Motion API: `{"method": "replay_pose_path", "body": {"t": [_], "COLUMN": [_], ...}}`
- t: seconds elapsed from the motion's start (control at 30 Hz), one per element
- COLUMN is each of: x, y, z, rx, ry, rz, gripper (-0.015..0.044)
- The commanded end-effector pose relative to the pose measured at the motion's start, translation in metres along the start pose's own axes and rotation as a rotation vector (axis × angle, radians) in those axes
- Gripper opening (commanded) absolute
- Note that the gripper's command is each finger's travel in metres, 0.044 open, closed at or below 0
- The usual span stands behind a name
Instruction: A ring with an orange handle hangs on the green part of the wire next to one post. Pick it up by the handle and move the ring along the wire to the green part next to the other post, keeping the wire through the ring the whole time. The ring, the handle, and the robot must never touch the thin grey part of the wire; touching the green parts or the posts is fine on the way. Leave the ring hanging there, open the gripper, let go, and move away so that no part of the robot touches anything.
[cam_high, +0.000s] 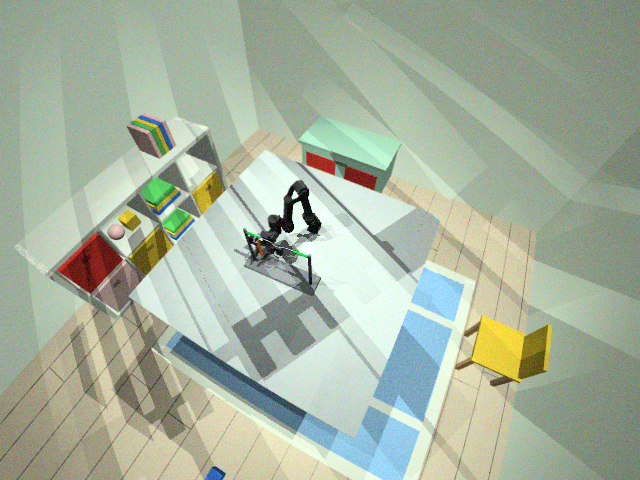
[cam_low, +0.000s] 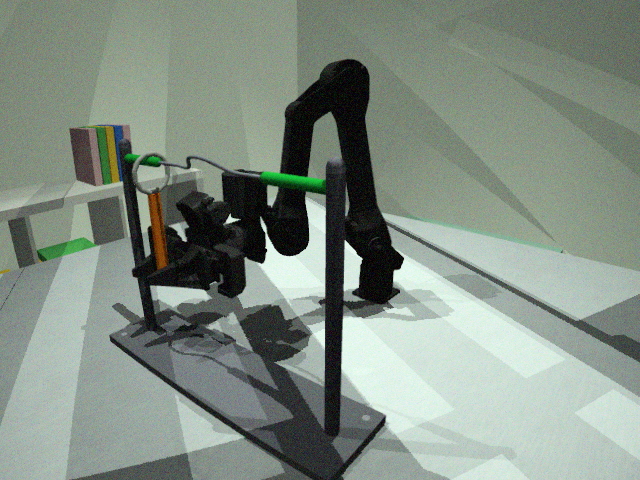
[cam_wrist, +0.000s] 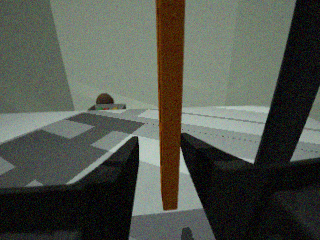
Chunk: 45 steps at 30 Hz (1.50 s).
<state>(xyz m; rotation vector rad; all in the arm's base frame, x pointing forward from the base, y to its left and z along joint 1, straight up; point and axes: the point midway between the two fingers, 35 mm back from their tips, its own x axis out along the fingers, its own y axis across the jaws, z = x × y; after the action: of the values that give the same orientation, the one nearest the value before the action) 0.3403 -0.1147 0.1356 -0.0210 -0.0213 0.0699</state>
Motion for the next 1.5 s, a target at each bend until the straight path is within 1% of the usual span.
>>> {"method": "replay_pose_path", "body": {"t": [0.0,0.4,0.67,0.93,1.47], "x": [0.0,0.0,0.0,0.0,0.0], "y": [-0.001,0.0,0.0,-0.003,-0.003], "z": [0.0,0.0,0.002,0.015,0.015], "rx": [0.007,0.0,0.001,0.006,0.006], "ry": [0.002,0.0,0.0,-0.001,-0.001], "rz": [-0.006,0.0,-0.001,-0.008,-0.008], "gripper": [0.016,-0.015,-0.015,-0.015,-0.015]}}
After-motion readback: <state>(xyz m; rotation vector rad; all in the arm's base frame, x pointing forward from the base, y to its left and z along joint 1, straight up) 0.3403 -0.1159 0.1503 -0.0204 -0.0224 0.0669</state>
